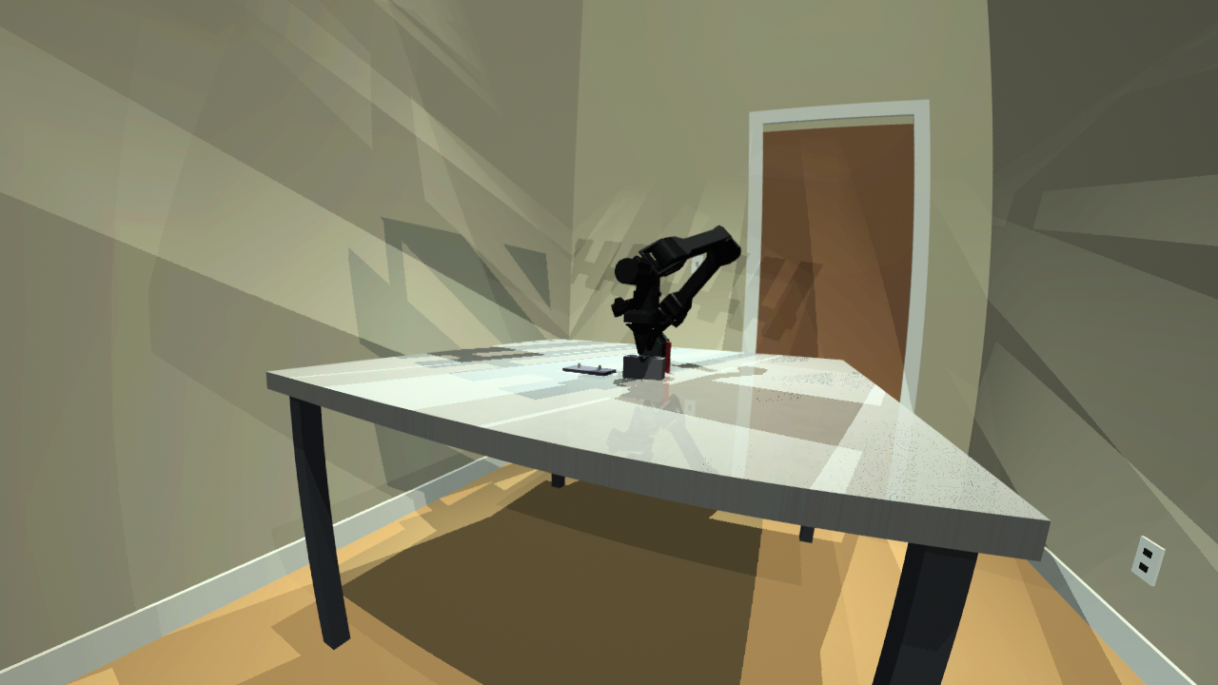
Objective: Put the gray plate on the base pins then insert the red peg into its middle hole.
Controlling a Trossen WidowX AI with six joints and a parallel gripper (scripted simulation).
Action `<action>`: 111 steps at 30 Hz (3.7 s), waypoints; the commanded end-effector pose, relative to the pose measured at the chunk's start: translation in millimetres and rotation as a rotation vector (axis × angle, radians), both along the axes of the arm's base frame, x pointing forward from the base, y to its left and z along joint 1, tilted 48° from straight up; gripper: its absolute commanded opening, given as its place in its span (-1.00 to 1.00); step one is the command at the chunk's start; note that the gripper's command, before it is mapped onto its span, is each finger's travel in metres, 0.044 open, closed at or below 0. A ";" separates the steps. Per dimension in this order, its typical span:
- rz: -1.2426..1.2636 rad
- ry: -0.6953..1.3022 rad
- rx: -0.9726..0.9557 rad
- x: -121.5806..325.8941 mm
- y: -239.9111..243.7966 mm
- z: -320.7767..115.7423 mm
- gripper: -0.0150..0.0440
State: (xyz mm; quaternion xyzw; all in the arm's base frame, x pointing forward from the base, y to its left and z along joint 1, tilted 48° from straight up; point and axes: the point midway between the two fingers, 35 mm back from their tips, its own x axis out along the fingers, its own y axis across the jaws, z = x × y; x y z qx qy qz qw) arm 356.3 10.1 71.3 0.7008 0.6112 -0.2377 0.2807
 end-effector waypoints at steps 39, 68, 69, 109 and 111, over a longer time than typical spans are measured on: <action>-0.001 0.004 0.008 6.4 38.5 -35.4 0.29; 0.000 0.001 -0.005 8.6 -0.1 -10.2 -0.49; 0.000 0.001 -0.006 8.5 -2.6 -8.4 -0.49; -0.016 0.021 0.003 -3.9 -75.7 20.8 -0.49; -0.020 0.025 0.004 -3.2 -77.4 14.6 -0.49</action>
